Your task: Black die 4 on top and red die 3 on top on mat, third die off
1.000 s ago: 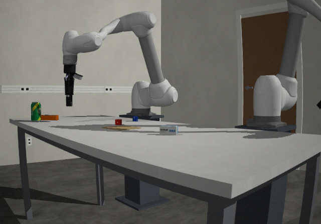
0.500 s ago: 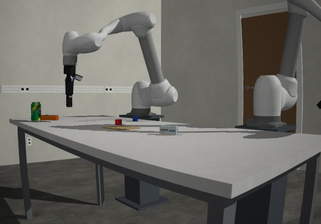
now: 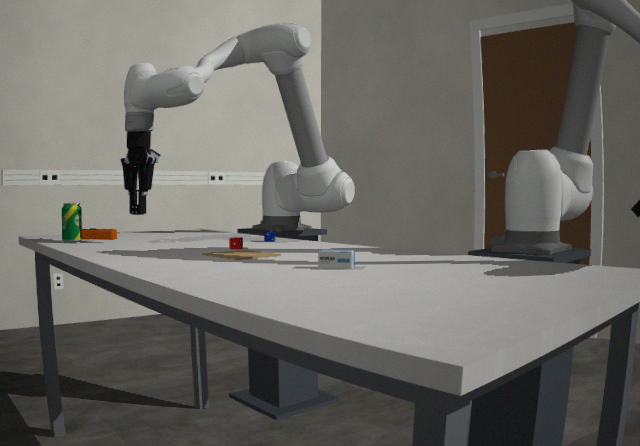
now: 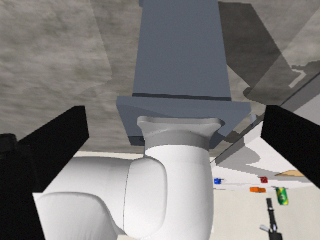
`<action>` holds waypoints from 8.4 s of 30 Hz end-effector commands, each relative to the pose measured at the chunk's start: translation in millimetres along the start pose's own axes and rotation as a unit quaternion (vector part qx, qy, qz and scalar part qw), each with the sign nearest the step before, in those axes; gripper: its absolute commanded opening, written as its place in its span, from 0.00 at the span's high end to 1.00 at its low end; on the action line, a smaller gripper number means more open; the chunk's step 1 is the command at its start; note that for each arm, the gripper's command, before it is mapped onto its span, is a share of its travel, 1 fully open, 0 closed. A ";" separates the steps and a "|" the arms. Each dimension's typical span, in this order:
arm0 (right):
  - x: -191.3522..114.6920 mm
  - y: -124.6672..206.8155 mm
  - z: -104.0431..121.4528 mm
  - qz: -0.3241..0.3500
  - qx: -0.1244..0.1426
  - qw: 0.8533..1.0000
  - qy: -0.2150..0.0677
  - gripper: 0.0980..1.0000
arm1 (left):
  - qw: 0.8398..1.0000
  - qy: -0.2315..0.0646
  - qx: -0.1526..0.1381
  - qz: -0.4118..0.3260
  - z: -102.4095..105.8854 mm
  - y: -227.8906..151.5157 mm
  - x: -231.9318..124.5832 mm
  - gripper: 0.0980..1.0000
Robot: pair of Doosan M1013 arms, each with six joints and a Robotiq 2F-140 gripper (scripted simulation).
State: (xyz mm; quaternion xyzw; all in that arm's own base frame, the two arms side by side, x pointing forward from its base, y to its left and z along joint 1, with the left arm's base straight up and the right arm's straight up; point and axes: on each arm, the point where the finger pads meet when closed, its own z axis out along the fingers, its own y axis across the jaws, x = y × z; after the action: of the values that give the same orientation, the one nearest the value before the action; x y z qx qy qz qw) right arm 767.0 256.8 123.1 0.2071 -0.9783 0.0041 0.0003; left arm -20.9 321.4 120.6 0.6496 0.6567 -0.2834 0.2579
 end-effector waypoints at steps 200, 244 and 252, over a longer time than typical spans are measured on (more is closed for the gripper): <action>15.1 -6.2 93.0 -0.179 -0.112 0.837 -0.505 0.72 | 1.000 0.001 0.000 0.000 -0.5 -0.1 0.0 0.00; 32.2 -14.0 83.2 -0.179 -0.112 0.837 -0.505 0.72 | 1.000 0.001 0.000 0.000 -0.5 -0.1 0.0 0.00; 52.8 -23.4 71.3 -0.179 -0.112 0.837 -0.505 0.72 | 1.000 0.001 0.000 0.000 -0.5 -0.1 0.0 0.00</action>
State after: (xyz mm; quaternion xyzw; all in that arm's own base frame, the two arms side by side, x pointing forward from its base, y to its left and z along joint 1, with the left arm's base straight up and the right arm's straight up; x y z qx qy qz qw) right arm 729.9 215.7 49.6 0.3501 -0.7827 -0.2106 -0.4695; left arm -20.9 321.4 120.6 0.6496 0.6567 -0.2834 0.2579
